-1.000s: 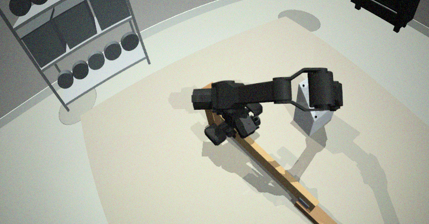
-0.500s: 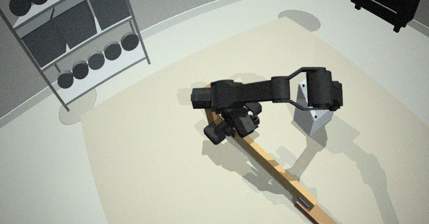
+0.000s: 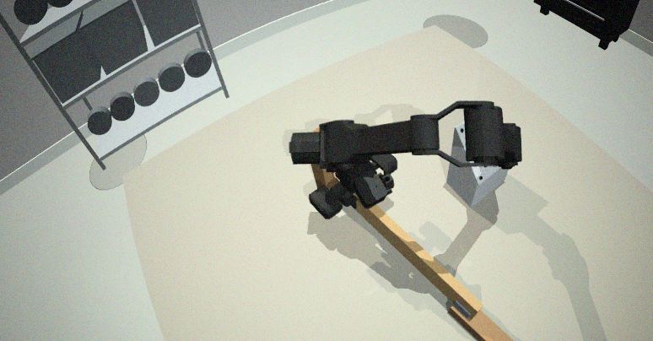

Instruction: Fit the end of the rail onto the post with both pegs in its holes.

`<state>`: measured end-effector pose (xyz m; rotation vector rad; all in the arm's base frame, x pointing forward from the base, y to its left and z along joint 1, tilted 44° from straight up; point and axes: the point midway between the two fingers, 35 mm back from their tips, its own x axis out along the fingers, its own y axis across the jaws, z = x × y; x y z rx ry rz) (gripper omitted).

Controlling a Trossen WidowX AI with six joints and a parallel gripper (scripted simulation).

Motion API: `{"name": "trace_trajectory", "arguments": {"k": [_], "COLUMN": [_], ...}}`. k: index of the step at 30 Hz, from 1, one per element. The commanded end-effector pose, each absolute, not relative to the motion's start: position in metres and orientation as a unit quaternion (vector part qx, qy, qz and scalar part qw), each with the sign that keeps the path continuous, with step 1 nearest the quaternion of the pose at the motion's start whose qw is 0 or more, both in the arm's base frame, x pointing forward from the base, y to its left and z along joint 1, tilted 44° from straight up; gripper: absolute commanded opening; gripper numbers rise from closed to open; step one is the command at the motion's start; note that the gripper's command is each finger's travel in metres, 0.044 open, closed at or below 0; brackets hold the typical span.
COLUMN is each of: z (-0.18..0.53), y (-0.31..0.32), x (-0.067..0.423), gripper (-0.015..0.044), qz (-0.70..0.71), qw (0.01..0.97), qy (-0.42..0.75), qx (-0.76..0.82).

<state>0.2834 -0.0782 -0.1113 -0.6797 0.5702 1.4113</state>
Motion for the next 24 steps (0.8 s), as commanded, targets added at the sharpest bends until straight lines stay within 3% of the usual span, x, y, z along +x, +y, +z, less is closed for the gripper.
{"name": "trace_trajectory", "arguments": {"k": [1, 24], "z": [-0.1112, -0.1136], "y": [-0.0829, -0.0854], "x": [0.2848, 0.2849], "gripper": [0.0000, 0.0000], "qz": [0.623, 0.623], "qw": [0.675, 0.675], "qy": [0.252, 0.252], "qx": [-0.305, -0.305]}}
